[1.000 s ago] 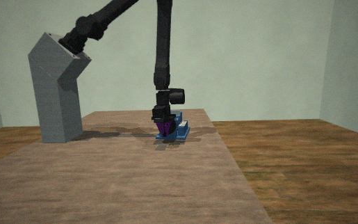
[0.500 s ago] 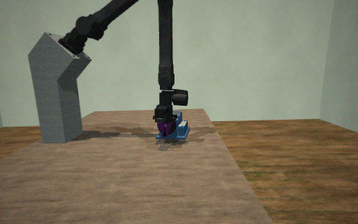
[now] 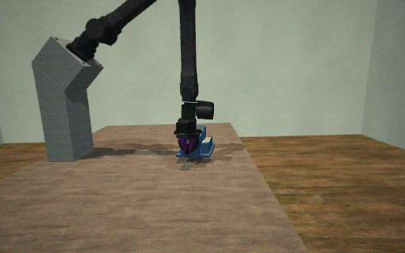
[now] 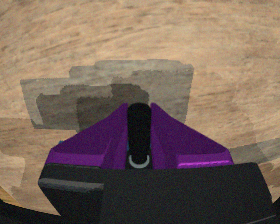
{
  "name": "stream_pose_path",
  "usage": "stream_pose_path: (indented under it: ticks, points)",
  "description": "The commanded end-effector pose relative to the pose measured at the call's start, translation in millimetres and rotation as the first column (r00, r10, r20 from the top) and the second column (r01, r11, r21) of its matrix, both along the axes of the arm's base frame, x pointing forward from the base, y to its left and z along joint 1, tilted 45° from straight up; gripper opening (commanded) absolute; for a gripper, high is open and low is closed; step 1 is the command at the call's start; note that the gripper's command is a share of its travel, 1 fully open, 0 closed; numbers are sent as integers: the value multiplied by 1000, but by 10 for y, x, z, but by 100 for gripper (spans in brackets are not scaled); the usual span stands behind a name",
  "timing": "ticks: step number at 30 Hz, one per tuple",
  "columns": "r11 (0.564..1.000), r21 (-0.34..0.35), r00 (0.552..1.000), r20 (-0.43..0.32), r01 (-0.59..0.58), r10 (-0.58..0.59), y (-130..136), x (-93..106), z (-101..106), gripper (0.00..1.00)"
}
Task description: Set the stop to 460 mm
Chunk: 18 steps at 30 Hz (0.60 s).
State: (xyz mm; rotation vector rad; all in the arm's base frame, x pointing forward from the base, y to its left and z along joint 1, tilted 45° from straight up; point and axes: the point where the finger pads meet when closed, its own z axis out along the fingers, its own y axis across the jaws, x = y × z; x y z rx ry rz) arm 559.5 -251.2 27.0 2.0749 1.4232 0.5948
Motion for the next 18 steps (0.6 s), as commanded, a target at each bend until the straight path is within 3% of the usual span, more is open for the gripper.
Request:
stream_pose_path:
  ticks: [1, 18]
  points:
    - [999, -43, 995, 103, -1, 6, -69, 341, 506, 6]
    - [999, -47, 994, 112, -1, 6, -93, 393, 705, 6]
